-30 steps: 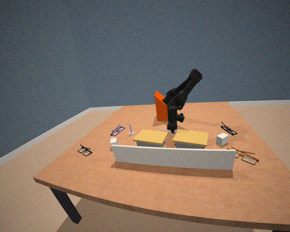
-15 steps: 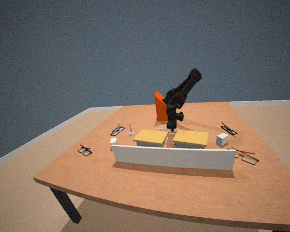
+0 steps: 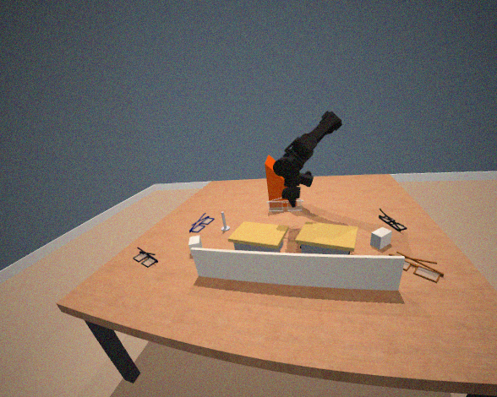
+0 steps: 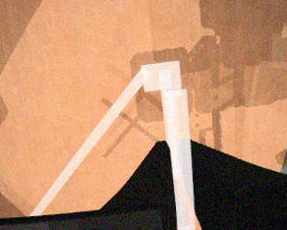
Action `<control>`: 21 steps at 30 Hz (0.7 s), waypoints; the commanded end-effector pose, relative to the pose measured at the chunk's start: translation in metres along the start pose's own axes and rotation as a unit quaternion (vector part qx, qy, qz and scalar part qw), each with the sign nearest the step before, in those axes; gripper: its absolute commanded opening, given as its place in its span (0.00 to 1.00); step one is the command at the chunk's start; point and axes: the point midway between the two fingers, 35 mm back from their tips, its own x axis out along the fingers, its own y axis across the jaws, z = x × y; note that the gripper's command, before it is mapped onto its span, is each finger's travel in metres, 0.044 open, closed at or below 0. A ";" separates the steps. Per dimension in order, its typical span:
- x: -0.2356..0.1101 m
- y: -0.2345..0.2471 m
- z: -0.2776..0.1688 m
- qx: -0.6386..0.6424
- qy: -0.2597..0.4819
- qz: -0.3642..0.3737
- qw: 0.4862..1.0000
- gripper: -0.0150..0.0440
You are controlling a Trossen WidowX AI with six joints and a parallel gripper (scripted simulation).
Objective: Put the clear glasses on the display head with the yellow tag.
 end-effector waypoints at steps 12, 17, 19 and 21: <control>-0.013 -0.004 -0.017 0.149 0.005 -0.003 0.989 0.25; -0.014 -0.007 -0.028 0.248 0.007 -0.005 0.969 0.25; -0.015 -0.008 -0.033 0.287 0.008 -0.006 0.958 0.25; -0.015 -0.009 -0.038 0.325 0.008 -0.007 0.946 0.25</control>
